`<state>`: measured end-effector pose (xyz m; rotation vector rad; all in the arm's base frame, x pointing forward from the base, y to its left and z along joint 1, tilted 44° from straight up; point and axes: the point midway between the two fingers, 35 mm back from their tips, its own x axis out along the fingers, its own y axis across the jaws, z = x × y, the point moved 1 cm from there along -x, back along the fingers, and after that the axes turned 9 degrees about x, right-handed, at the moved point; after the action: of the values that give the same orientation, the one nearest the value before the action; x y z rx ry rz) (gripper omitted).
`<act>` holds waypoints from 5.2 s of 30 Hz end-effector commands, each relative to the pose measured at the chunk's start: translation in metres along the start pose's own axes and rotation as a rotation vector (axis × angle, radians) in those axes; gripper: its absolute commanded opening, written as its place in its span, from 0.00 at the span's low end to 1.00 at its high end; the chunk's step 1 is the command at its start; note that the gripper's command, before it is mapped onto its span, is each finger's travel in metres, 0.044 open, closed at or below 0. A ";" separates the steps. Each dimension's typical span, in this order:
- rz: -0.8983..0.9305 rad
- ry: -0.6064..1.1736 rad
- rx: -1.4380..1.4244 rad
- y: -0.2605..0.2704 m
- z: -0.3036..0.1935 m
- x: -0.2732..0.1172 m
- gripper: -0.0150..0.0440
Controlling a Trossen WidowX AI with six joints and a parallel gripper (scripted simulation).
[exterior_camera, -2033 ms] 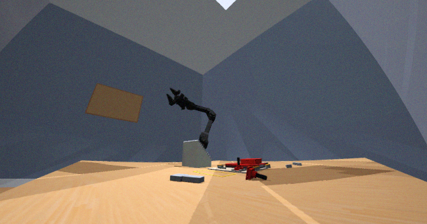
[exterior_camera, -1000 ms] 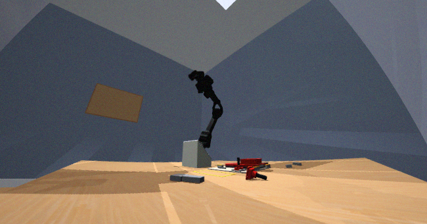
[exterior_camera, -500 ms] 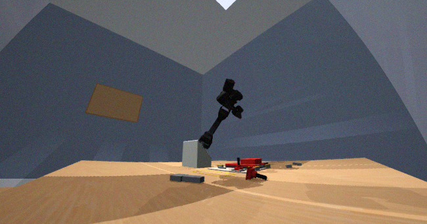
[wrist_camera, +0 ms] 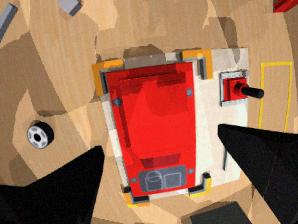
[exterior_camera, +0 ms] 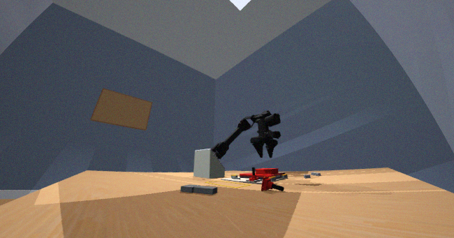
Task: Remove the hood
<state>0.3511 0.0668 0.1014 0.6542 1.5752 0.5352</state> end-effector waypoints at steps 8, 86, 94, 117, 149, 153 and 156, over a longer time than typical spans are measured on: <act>0.003 0.009 0.032 -0.002 -0.002 0.003 1.00; 0.006 0.009 0.032 -0.004 -0.002 0.062 1.00; 0.006 0.009 0.032 -0.004 -0.002 0.066 1.00; 0.003 0.008 0.029 -0.004 -0.002 0.069 0.68; 0.002 0.008 0.029 -0.004 -0.002 0.049 0.25; 0.002 0.009 0.029 -0.004 -0.002 0.046 0.25; 0.002 0.009 0.030 -0.004 -0.002 0.044 0.25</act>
<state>0.3451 0.0971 0.0642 0.6800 1.5993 0.5204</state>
